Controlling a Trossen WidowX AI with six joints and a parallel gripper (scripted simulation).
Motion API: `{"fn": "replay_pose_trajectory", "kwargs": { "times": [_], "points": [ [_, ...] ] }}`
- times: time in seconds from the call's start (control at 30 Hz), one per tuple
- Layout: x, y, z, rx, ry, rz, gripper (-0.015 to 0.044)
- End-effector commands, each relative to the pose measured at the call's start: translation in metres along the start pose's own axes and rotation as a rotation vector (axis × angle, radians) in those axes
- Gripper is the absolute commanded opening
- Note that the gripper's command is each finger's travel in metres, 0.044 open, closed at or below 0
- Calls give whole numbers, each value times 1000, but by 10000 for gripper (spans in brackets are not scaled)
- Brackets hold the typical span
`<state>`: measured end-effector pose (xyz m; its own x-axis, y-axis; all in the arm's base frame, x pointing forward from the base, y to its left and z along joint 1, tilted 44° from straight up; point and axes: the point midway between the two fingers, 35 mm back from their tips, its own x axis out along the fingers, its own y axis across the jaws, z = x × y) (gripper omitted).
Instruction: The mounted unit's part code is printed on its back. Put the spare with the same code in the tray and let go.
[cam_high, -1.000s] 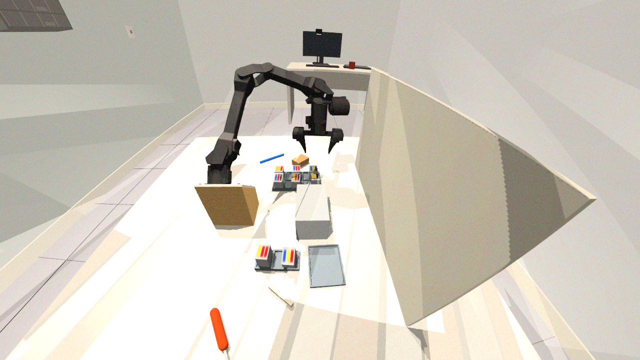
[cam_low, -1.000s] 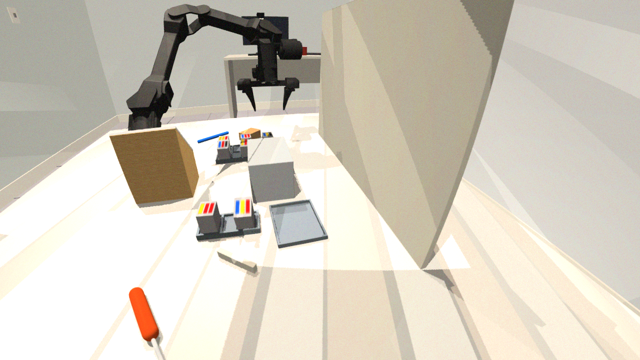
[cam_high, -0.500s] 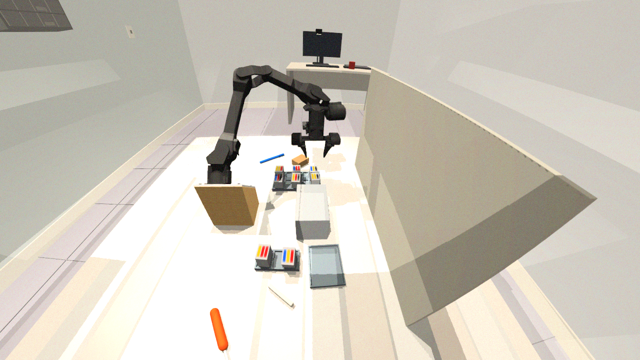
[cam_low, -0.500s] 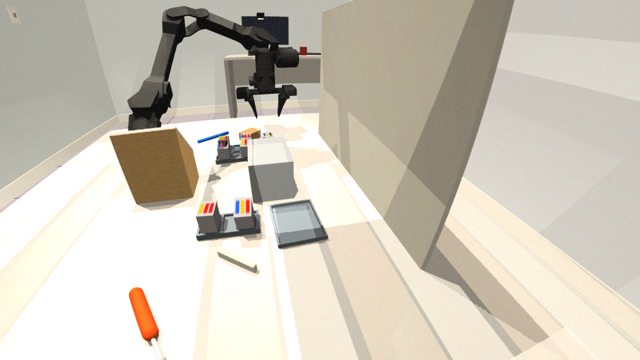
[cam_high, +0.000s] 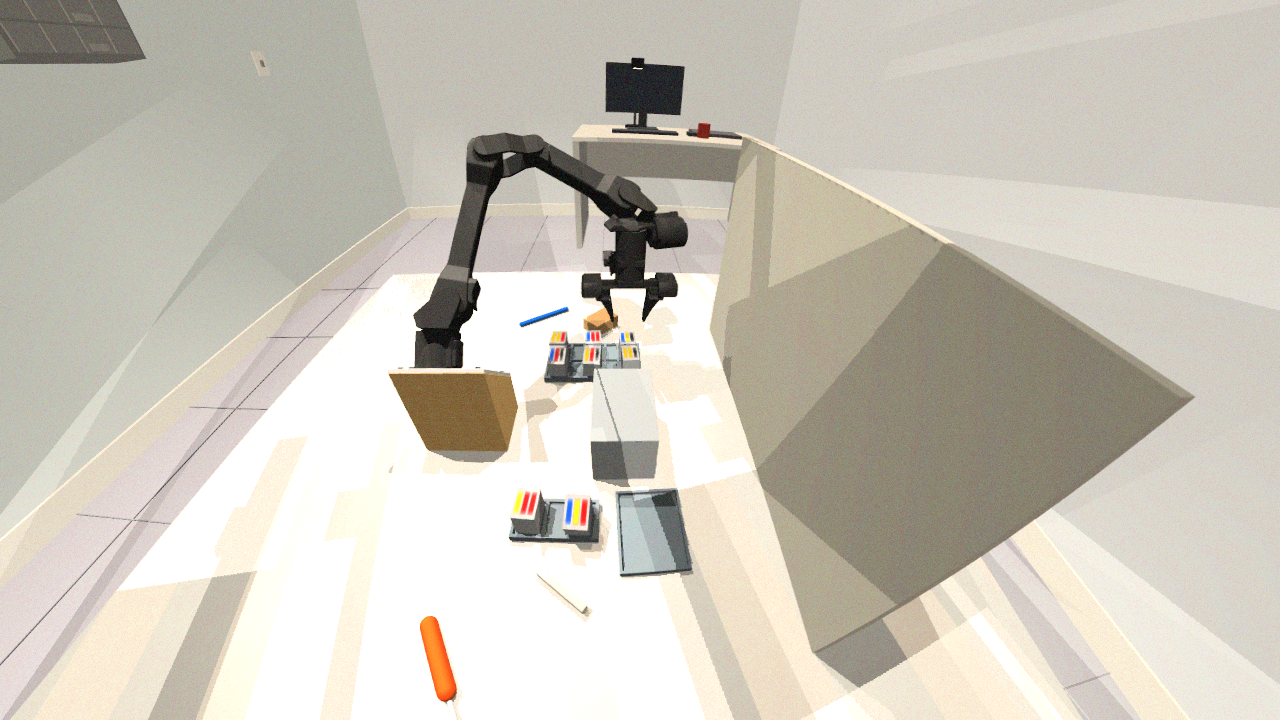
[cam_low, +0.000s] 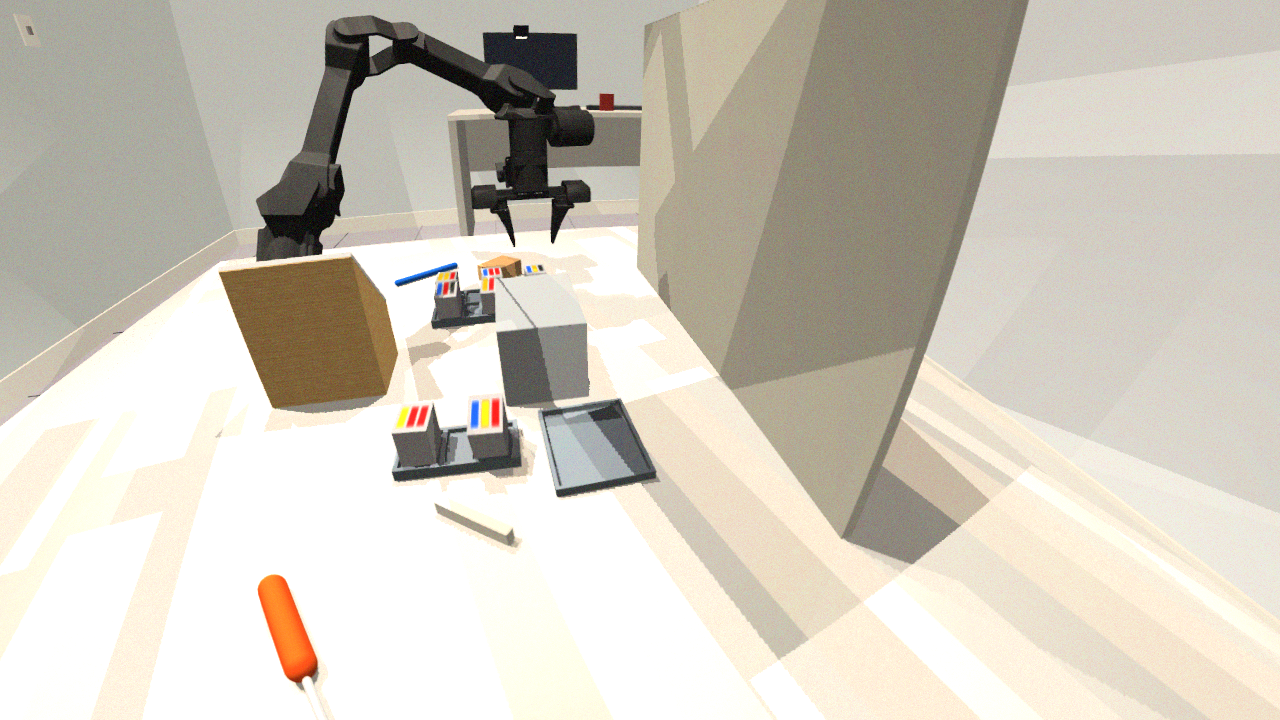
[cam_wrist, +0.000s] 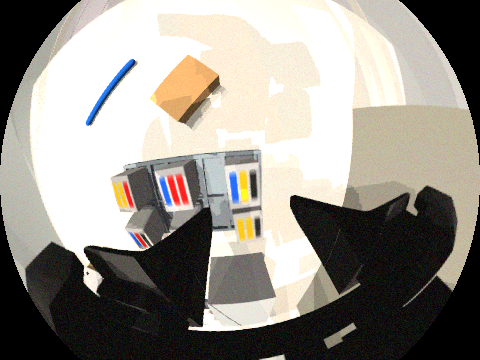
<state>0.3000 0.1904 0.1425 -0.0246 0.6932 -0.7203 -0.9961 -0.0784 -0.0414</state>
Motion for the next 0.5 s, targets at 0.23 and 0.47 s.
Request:
{"fn": "replay_pose_trajectory", "kwargs": {
  "times": [0.23,0.47],
  "points": [
    [17,-2,-1,2,4,-2,300],
    [28,-2,-1,2,4,-2,300]
  ]
}}
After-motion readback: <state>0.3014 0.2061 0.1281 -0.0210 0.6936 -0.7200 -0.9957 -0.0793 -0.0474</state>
